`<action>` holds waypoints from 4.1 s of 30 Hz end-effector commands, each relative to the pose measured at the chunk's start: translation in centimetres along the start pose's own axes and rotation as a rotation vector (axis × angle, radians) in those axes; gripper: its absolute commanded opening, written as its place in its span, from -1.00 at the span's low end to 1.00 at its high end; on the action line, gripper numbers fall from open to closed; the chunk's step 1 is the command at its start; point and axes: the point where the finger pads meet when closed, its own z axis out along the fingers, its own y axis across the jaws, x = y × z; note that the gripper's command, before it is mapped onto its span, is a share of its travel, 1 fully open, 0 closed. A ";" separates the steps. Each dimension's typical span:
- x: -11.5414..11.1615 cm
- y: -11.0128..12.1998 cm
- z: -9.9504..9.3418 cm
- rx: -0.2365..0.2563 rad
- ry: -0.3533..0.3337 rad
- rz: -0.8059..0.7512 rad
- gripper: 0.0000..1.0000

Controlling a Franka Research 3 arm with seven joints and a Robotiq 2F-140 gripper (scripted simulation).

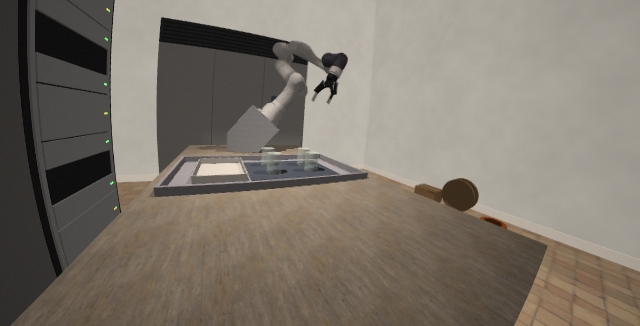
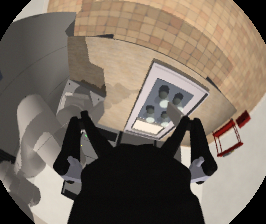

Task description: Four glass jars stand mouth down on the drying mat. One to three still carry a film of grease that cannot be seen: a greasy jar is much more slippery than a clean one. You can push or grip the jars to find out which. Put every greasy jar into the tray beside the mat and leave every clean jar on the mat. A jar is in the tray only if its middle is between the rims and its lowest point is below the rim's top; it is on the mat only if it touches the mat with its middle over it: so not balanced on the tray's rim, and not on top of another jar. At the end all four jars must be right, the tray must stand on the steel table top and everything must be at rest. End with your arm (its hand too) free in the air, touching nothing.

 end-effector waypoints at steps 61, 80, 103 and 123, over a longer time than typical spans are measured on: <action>-3.7 6.4 -5.7 -0.010 -0.104 0.641 1.00; -6.4 11.2 -8.5 -0.033 -0.169 1.062 1.00; -10.0 16.8 -10.2 -0.069 -0.234 1.518 1.00; -14.7 22.0 -10.3 -0.107 -0.287 1.940 1.00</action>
